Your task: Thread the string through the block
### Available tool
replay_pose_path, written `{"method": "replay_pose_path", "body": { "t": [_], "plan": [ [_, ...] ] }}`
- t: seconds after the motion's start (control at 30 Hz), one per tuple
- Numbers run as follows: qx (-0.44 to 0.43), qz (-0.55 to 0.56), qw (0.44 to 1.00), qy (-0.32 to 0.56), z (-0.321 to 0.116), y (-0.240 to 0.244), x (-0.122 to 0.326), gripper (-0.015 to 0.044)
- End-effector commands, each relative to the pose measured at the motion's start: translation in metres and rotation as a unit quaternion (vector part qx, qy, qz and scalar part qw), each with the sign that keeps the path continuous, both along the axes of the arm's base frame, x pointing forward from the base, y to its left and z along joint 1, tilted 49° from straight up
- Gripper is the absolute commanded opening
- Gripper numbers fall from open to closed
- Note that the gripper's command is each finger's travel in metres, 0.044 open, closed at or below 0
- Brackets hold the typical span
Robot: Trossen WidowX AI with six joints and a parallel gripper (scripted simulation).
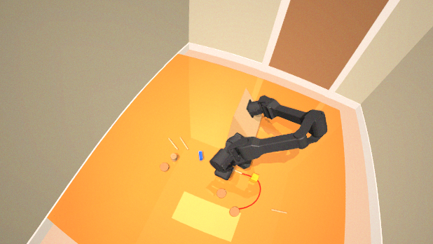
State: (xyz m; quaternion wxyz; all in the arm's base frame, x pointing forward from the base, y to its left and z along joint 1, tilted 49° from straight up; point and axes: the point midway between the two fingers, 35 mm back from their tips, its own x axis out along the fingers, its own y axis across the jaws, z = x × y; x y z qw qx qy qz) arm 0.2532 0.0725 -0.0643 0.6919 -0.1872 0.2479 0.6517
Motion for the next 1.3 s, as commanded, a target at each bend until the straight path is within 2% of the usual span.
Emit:
{"method": "replay_pose_path", "body": {
  "t": [0.0,0.1,0.33,0.53,0.63,1.27],
  "plan": [
    [-0.006,-0.005,1.000,-0.012,0.023,-0.031,0.007,0.0210],
    [-0.003,-0.004,1.000,-0.014,0.046,-0.054,0.004,0.0210],
    [-0.002,-0.004,1.000,-0.014,0.048,-0.056,0.004,0.0210],
    [-0.001,-0.011,1.000,-0.012,0.044,-0.054,0.005,0.0368],
    [-0.002,-0.010,1.000,-0.013,0.057,-0.069,0.004,0.0440],
    [-0.001,-0.016,1.000,-0.012,0.061,-0.074,0.004,0.0440]
  ]
}}
